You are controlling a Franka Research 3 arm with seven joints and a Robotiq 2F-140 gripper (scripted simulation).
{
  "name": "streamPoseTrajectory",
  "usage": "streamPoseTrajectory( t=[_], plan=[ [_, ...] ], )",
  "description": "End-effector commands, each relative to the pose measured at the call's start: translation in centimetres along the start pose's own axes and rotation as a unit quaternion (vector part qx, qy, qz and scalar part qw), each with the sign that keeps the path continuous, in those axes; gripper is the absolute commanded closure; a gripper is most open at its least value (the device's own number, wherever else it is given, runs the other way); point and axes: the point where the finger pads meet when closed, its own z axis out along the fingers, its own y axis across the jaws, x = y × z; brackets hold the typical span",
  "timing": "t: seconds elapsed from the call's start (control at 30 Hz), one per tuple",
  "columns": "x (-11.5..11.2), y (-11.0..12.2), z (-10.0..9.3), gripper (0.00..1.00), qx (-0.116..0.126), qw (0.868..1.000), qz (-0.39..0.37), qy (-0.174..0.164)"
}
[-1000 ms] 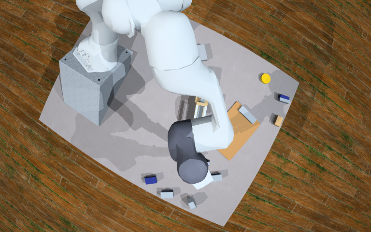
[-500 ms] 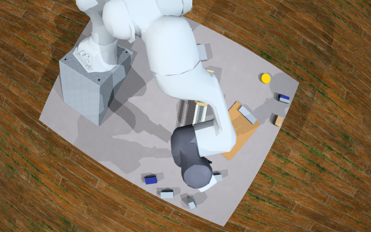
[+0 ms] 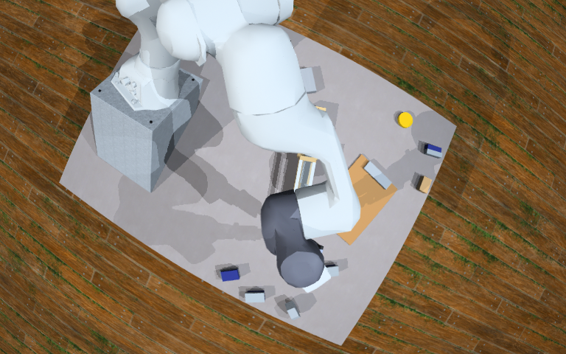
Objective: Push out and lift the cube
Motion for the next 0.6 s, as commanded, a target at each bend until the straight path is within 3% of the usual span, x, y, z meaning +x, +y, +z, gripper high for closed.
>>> streamPoseTrajectory(
  t=[0.0, 0.13, 0.37, 0.57],
  plan=[
    [-0.1, -0.1, 0.1, 0.75, -0.001, 1.000, -0.006, -0.001],
    [-0.1, -0.1, 0.5, 0.75, -0.001, 1.000, -0.006, -0.001],
    [0.0, -0.1, 4.3, 0.75, -0.001, 1.000, -0.006, -0.001],
    [0.0, -0.1, 4.6, 0.75, -0.001, 1.000, -0.006, -0.001]
  ],
)
